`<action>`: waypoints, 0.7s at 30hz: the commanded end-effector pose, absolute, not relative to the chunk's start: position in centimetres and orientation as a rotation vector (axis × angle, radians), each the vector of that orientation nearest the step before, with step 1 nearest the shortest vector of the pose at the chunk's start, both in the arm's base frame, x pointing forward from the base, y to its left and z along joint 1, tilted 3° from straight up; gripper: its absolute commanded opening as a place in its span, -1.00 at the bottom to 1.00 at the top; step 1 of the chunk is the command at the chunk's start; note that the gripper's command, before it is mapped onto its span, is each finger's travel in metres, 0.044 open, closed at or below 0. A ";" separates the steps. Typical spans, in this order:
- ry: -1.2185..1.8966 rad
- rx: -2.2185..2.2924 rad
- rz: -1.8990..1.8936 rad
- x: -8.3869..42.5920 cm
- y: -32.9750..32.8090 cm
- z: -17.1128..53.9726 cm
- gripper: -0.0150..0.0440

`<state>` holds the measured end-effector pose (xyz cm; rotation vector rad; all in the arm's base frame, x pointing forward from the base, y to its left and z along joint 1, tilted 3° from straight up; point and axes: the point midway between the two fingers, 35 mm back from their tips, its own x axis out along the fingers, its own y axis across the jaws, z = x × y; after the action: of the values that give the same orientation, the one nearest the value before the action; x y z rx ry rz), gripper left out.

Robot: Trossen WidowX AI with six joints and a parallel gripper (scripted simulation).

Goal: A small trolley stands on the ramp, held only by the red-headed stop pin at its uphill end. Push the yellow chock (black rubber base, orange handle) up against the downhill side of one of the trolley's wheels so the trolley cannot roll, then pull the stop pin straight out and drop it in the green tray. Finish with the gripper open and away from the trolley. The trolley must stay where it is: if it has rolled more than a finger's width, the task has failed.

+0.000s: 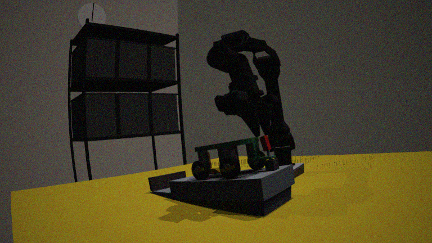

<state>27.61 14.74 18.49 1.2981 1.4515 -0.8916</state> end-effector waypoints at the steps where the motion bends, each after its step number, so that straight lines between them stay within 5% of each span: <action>1: 1.454 1.302 -0.901 27.5 14.8 18.1 0.15; 21: 1.454 1.302 -0.900 27.7 15.7 15.4 0.15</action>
<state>27.86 15.60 16.02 1.3016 1.4528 -0.8884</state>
